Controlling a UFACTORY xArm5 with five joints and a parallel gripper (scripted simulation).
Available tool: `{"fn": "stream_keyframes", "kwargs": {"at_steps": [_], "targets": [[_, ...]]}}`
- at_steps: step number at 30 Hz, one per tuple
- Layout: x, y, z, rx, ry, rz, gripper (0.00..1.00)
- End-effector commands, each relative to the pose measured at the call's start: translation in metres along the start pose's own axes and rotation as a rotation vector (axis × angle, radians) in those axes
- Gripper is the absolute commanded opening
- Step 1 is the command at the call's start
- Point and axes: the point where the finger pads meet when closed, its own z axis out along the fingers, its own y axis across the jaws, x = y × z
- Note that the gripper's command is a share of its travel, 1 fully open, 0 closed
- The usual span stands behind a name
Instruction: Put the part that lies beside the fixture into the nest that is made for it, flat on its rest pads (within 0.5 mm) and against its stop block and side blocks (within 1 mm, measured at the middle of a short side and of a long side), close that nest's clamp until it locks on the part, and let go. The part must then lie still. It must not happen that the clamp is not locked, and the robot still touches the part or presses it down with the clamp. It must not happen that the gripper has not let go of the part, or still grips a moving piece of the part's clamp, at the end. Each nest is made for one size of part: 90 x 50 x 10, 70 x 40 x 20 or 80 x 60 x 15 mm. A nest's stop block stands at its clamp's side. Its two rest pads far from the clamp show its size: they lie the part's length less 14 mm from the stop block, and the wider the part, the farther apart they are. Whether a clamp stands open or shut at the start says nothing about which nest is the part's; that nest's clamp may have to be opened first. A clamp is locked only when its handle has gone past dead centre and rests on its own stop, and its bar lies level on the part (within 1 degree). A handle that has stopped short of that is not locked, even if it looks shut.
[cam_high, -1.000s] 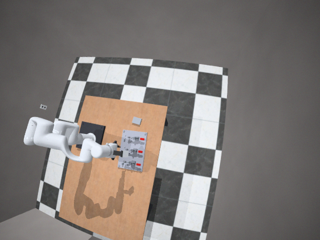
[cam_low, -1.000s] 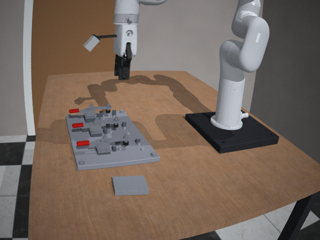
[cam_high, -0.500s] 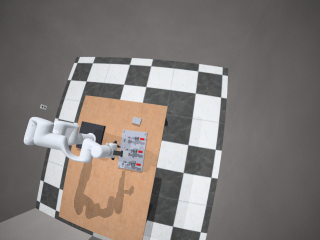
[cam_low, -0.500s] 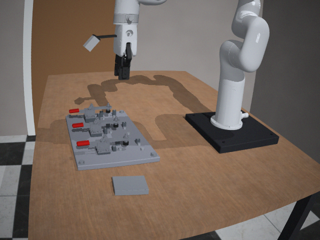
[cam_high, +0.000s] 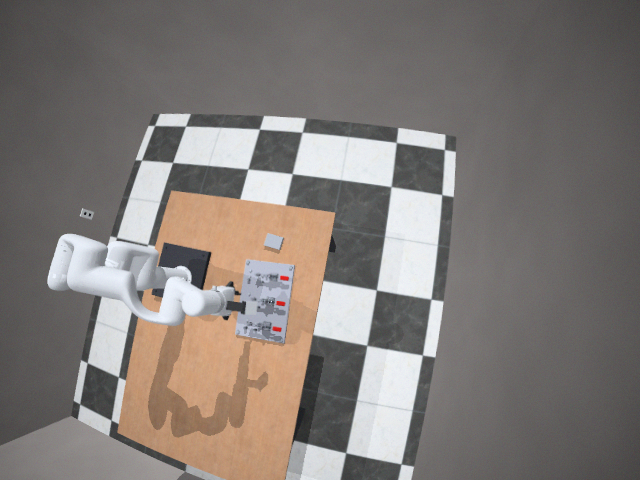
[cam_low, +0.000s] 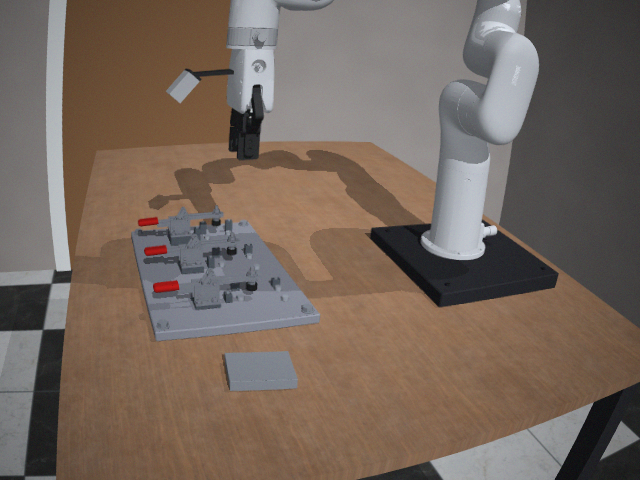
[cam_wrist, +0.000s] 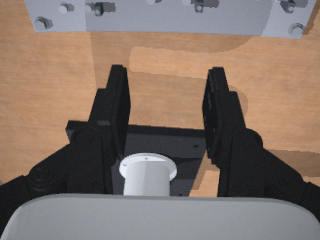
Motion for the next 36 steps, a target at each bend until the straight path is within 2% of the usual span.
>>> {"fn": "stream_keyframes", "kwargs": {"at_steps": [1,11,18,22,33,36], "targets": [[0.001,0.0,-0.001,0.0,0.004,0.0,0.47],[0.002,0.0,-0.001,0.0,0.004,0.0,0.47],[0.012,0.0,-0.001,0.0,0.004,0.0,0.47],[0.032,0.0,-0.002,0.0,0.004,0.0,0.47],[0.105,0.0,-0.002,0.0,0.004,0.0,0.47],[0.111,0.0,-0.002,0.0,0.004,0.0,0.47]]}}
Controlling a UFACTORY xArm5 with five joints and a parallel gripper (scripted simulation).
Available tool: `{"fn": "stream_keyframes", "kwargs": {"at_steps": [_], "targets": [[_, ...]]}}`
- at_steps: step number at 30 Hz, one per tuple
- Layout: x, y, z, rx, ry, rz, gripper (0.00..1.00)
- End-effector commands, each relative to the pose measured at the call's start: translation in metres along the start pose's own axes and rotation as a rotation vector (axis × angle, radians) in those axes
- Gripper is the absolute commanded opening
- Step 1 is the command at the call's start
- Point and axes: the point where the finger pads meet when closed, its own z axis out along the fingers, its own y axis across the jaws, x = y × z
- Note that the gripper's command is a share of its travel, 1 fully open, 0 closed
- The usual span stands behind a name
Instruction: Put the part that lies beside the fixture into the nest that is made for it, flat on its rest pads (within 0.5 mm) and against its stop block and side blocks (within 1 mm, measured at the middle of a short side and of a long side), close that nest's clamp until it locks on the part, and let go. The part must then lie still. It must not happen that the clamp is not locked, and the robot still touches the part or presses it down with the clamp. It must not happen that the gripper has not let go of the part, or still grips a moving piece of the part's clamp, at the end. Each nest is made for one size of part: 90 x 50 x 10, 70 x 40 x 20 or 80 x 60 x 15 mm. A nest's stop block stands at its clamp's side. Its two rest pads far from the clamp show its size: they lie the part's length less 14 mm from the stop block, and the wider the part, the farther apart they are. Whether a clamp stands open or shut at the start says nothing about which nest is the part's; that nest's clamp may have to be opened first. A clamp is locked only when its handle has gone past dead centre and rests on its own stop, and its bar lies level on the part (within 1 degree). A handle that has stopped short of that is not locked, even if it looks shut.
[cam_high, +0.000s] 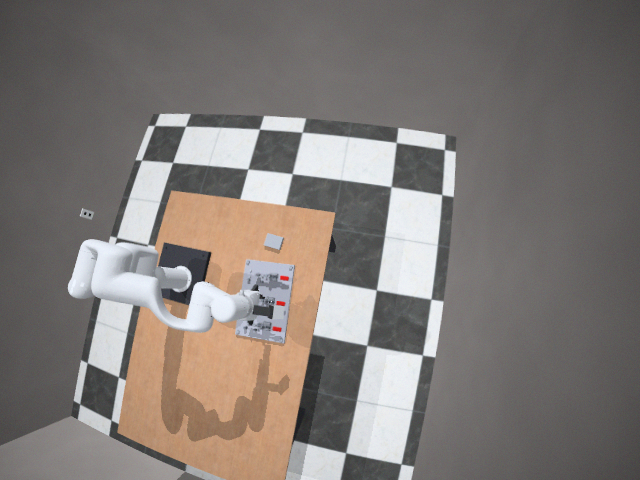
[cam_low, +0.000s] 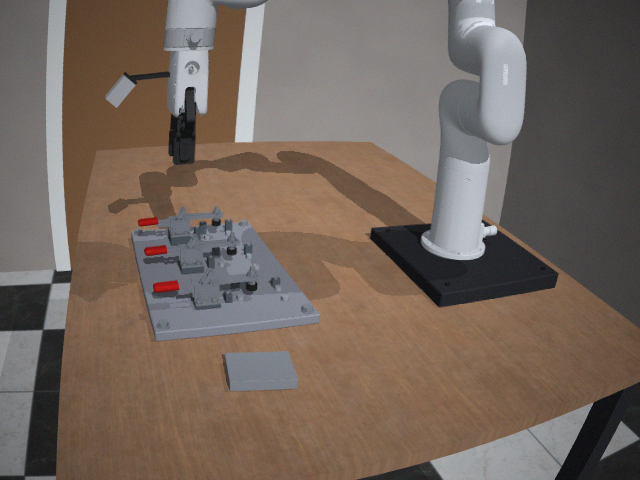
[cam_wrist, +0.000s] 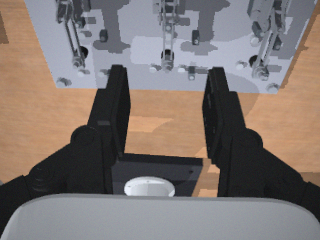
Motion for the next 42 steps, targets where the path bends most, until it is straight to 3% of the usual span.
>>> {"fn": "stream_keyframes", "kwargs": {"at_steps": [1,8,23,33,42], "targets": [[0.019,0.0,-0.002,0.0,-0.003,0.0,0.47],[0.038,0.0,-0.002,0.0,-0.003,0.0,0.47],[0.039,0.0,0.005,0.0,-0.003,0.0,0.47],[0.039,0.0,0.032,0.0,-0.003,0.0,0.47],[0.039,0.001,0.077,0.0,-0.003,0.0,0.47]]}}
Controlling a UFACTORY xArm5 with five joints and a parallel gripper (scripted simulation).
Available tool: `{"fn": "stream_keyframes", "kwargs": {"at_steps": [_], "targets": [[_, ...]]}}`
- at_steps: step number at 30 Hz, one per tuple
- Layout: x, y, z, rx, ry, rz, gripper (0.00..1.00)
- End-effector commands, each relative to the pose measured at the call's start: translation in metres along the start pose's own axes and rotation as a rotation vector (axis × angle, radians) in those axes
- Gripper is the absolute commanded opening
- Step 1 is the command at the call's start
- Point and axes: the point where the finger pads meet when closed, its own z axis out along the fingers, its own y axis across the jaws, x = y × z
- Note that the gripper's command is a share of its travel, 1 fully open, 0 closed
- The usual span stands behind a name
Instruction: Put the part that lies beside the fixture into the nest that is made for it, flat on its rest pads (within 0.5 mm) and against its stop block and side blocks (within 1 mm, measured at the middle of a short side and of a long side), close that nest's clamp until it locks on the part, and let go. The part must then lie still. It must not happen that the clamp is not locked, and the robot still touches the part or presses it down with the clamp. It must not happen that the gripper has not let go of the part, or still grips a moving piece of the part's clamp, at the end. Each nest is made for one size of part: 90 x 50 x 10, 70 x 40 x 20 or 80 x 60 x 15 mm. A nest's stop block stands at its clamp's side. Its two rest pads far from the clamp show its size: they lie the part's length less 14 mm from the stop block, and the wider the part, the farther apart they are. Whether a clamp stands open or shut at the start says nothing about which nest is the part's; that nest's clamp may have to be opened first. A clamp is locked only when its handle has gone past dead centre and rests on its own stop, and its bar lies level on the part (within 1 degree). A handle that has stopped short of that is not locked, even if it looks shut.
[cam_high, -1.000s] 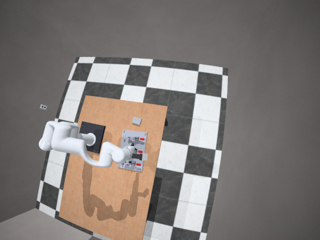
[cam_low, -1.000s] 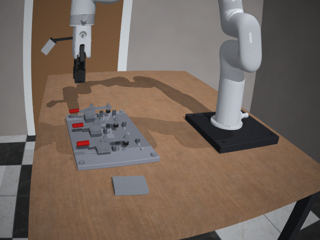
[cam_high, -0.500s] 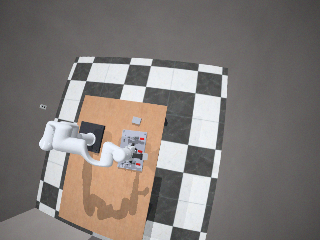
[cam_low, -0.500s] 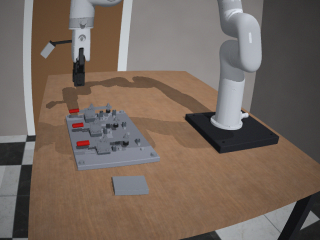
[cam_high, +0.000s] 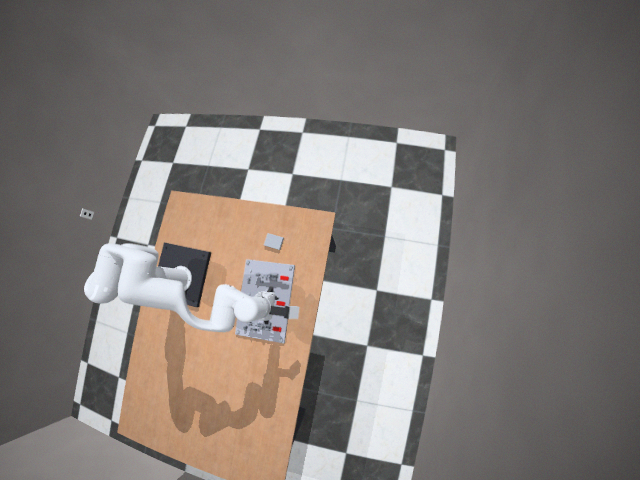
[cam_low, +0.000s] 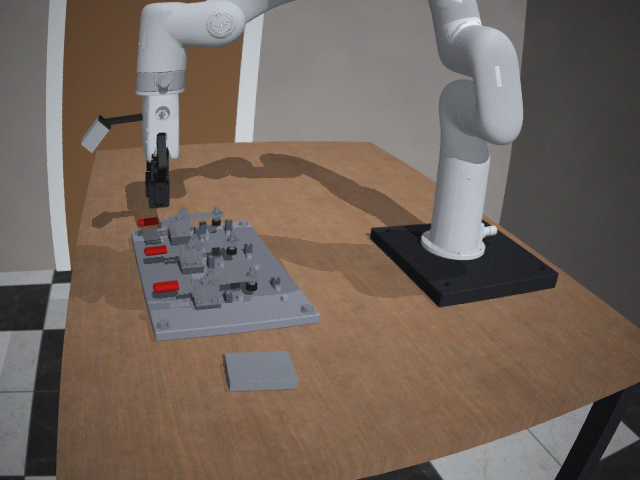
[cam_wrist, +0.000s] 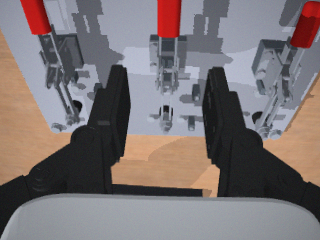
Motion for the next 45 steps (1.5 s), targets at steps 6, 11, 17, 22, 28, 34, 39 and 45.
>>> {"fn": "stream_keyframes", "kwargs": {"at_steps": [6,11,17,22,28,34,39,45], "targets": [[0.002,0.0,0.041,0.0,0.006,0.0,0.47],[0.002,0.001,0.05,0.0,0.006,0.0,0.47],[0.002,0.001,0.06,0.0,0.006,0.0,0.47],[0.002,0.001,0.06,0.0,0.006,0.0,0.47],[0.002,0.001,0.06,0.0,0.006,0.0,0.47],[0.002,0.001,0.06,0.0,0.006,0.0,0.47],[0.003,0.001,0.062,0.0,0.006,0.0,0.47],[0.003,0.001,0.068,0.0,0.006,0.0,0.47]]}}
